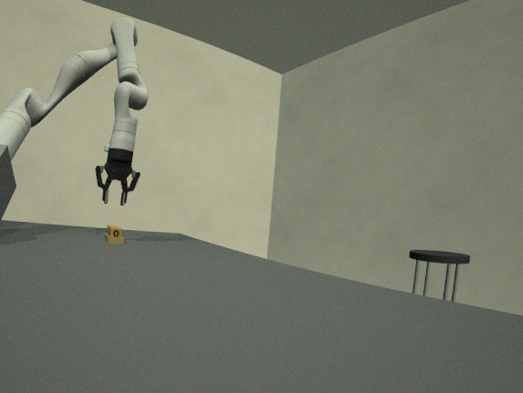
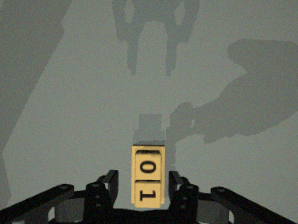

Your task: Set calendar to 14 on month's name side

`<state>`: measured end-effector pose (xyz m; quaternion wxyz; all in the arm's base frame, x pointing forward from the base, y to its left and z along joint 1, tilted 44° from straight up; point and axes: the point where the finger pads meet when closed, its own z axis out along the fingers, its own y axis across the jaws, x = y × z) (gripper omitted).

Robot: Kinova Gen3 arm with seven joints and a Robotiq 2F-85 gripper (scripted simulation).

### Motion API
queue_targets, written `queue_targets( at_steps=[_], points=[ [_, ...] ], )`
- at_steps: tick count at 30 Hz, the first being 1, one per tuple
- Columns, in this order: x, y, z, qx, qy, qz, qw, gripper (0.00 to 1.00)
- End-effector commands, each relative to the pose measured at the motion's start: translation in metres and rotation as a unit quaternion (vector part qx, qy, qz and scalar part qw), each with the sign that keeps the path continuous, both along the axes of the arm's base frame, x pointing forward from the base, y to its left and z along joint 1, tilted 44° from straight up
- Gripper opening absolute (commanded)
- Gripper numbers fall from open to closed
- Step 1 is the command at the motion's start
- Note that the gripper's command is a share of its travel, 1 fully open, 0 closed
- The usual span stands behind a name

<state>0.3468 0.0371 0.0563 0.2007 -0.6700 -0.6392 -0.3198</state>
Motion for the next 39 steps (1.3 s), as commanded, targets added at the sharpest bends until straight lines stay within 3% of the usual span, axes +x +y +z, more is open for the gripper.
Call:
queue_targets(
  at_steps=[1,6,7,29,39],
  points=[
    [0.003,-0.007,0.004,-0.007,-0.005,-0.004,1.0,0.48],
    [0.003,-0.007,0.005,-0.007,-0.005,-0.004,1.0,0.48],
    [0.003,-0.007,0.005,-0.007,-0.005,-0.004,1.0,1.0],
    [0.003,-0.008,0.005,-0.007,-0.005,-0.004,1.0,1.0],
    [-0.001,-0.02,0.018,-0.007,-0.005,-0.004,1.0,1.0]
  ],
)
